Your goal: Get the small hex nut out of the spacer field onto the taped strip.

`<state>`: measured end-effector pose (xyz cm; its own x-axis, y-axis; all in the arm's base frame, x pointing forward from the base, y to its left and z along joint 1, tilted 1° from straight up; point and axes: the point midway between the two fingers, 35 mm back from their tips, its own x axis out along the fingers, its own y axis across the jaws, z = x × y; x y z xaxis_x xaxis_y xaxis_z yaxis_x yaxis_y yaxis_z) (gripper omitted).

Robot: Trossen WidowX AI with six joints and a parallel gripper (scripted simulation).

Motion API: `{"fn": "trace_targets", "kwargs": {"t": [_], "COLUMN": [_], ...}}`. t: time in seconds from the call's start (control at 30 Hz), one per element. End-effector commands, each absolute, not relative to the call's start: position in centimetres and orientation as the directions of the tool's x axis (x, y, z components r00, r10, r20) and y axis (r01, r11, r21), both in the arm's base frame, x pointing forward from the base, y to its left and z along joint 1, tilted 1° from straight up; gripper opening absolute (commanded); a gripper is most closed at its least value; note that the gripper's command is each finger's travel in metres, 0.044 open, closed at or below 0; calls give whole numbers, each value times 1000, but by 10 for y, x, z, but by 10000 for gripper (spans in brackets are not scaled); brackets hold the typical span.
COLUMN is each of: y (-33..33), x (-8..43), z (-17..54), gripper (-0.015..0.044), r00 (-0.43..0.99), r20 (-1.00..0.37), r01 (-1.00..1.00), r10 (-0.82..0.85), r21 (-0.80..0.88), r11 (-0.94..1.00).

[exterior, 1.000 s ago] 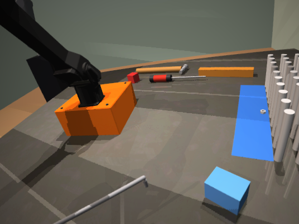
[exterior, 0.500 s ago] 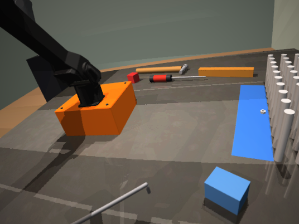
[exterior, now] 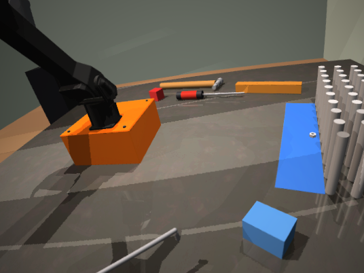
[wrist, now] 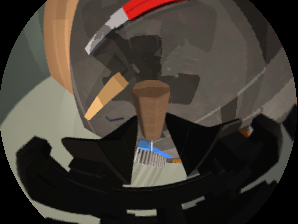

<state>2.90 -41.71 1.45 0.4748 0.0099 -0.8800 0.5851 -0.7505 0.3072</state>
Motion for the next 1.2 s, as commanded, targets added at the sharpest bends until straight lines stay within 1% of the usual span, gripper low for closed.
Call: {"fn": "trace_targets", "kwargs": {"t": [0.0,1.17], "y": [-415,-409], "x": [30,31], "z": [6,-30], "gripper": [0,0], "r00": [482,482], "r20": [-876,-876], "r01": [580,580], "r10": [20,20], "r21": [302,301], "r11": [-757,-757]}}
